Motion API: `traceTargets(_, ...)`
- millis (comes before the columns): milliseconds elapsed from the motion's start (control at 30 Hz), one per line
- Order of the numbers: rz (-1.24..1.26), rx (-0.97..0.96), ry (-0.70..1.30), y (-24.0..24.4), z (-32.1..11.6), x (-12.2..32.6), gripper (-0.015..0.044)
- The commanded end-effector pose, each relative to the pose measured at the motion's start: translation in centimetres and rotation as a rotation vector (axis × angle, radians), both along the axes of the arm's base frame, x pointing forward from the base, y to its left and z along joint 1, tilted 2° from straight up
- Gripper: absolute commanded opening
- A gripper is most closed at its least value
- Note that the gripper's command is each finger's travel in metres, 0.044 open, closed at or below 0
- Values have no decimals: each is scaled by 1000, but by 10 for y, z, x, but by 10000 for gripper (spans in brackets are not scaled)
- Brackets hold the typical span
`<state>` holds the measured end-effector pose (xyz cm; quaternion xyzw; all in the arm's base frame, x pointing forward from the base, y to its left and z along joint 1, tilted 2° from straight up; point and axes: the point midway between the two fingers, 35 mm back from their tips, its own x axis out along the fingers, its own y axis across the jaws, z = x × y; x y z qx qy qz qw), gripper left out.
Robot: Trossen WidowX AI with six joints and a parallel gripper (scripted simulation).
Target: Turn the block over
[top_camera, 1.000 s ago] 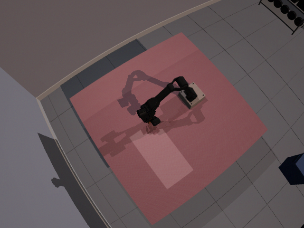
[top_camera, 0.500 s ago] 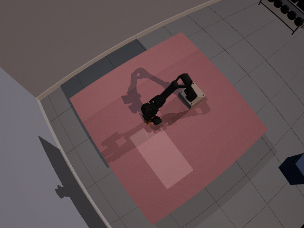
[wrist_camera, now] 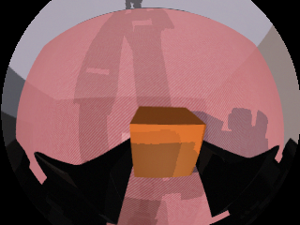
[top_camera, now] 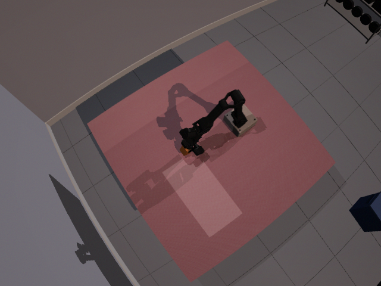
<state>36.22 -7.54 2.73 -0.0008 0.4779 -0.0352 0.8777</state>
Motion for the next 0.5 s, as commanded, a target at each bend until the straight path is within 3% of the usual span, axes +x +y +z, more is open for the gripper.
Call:
traceTargets(0,6,-1,-34,0,-4,3,0)
traceTargets(467,7,-7,-238,-3,-28,13,0)
